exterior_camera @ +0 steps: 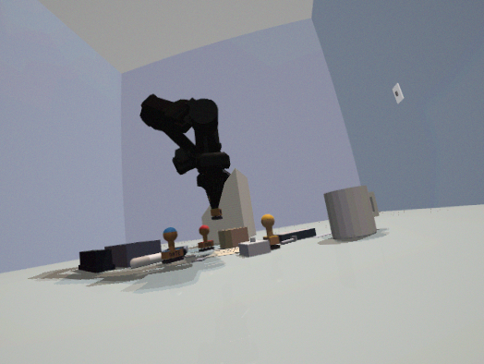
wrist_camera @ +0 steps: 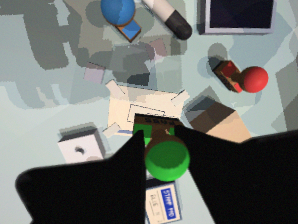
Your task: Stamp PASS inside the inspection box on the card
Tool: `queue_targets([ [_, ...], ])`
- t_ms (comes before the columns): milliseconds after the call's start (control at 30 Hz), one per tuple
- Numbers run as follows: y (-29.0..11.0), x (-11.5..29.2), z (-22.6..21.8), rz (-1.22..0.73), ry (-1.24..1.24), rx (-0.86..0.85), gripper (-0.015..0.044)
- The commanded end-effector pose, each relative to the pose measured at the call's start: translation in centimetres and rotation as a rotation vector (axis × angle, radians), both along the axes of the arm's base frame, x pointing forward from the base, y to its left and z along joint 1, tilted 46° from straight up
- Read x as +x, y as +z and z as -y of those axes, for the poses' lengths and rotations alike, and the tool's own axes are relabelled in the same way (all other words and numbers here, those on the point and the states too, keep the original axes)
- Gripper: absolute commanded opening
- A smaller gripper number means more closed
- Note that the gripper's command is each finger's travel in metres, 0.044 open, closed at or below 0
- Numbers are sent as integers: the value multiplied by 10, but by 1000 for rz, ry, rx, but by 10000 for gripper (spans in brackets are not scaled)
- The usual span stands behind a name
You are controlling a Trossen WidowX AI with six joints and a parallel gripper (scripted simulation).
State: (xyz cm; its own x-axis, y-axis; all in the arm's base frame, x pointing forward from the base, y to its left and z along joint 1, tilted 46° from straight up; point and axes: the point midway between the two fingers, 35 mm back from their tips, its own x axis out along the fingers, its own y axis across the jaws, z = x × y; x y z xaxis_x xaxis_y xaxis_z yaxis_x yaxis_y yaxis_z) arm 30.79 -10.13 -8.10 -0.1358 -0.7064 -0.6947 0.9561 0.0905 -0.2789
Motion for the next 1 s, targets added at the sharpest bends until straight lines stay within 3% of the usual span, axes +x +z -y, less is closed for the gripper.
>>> queue_targets([
  [0, -12, 1, -9, 50, -59, -13, 0],
  [967, -26, 0, 1, 61, -70, -14, 0],
])
